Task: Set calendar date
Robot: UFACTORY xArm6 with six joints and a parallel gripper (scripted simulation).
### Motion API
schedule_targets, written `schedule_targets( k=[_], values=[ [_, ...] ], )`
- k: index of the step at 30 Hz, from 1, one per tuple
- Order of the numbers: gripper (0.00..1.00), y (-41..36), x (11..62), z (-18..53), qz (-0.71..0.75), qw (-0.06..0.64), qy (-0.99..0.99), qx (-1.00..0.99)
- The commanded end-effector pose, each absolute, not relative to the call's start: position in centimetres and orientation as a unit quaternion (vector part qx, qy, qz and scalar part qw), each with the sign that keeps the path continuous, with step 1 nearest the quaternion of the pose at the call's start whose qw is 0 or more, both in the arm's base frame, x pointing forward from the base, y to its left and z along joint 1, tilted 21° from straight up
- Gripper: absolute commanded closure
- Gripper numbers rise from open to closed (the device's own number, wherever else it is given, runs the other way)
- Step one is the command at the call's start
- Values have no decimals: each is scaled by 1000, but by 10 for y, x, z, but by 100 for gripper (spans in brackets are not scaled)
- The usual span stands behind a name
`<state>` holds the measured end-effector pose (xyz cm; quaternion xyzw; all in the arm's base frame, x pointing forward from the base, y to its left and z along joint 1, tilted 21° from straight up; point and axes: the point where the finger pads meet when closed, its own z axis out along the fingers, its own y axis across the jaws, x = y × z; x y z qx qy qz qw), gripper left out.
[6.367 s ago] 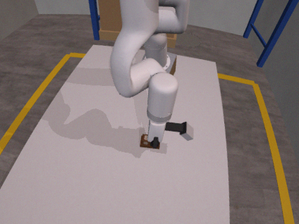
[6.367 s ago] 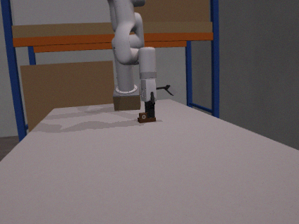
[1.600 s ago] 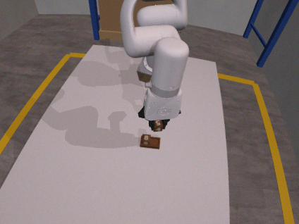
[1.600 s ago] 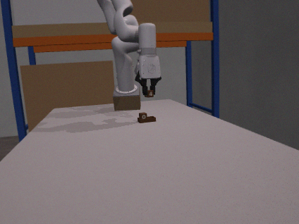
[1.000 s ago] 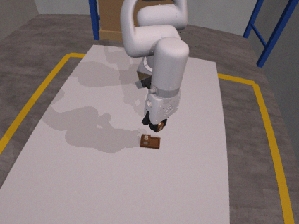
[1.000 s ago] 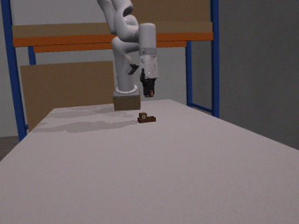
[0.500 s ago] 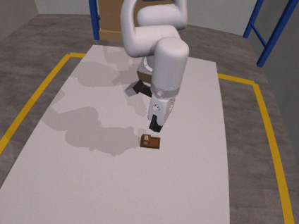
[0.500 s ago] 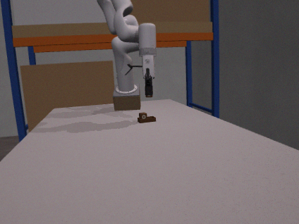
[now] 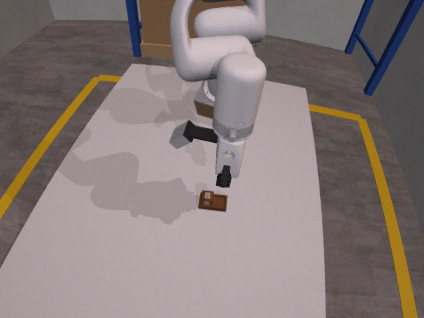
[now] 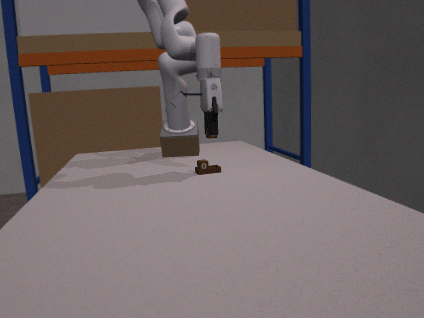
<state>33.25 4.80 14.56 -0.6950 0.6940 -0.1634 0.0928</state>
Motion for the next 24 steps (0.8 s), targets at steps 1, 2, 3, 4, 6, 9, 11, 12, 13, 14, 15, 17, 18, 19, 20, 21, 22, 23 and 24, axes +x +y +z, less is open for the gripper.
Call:
schedule_targets(
  k=[1, 2, 3, 4, 6, 9, 11, 12, 13, 14, 15, 17, 18, 19, 20, 21, 22, 23, 24],
  values=[
    [73, 48, 333, 147, -162, 94, 685, -704],
    [73, 48, 333, 147, -162, 94, 685, -704],
    [73, 48, 333, 147, -162, 94, 685, -704],
    [73, 48, 333, 147, -162, 94, 685, -704],
    [73, 48, 333, 147, -162, 94, 685, -704],
    [73, 48, 333, 147, -162, 94, 685, -704],
    [73, 48, 333, 147, -162, 94, 685, -704],
    [73, 48, 333, 147, -162, 94, 685, -704],
    [73, 48, 333, 147, -162, 94, 685, -704],
    [73, 48, 333, 147, -162, 94, 685, -704],
    [73, 48, 333, 147, -162, 94, 685, -704],
    [73, 48, 334, 146, -161, 94, 685, -705],
    [73, 48, 334, 145, -161, 94, 685, -705],
    [73, 48, 334, 145, -161, 94, 685, -705],
    [73, 48, 334, 145, -161, 94, 685, -705],
    [73, 48, 334, 145, -161, 94, 685, -705],
    [73, 48, 335, 143, -161, 94, 685, -705],
    [73, 48, 335, 142, -161, 94, 685, -705],
    [73, 47, 336, 140, -161, 94, 685, -705]
  ],
)
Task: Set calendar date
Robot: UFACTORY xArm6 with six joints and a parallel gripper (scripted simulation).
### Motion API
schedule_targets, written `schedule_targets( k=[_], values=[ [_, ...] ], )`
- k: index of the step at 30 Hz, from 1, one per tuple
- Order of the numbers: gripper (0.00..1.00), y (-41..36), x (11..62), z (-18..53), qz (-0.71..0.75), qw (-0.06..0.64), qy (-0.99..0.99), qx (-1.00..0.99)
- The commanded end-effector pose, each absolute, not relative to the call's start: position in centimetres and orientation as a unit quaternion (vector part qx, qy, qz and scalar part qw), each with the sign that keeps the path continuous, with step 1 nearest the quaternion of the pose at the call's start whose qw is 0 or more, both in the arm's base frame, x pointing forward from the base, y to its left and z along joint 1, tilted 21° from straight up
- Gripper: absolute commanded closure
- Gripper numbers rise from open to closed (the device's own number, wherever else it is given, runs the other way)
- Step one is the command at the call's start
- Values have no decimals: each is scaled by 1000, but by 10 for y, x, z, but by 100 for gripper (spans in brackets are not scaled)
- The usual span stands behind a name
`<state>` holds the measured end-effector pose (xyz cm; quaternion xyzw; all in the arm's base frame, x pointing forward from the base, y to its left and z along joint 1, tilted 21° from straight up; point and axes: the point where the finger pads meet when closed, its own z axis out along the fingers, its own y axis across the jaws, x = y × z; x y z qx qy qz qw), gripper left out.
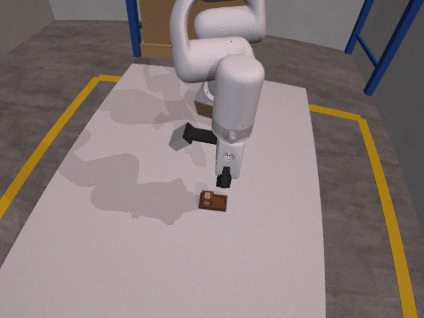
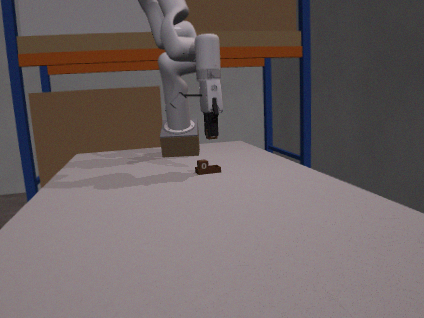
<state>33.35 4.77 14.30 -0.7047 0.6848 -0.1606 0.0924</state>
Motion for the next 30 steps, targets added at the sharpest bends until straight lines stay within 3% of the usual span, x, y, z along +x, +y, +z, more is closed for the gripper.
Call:
schedule_targets(
  k=[1, 30],
  values=[
    [73, 47, 337, 138, -161, 94, 685, -705],
    [73, 41, 357, 86, -161, 94, 685, -705]
  ],
)
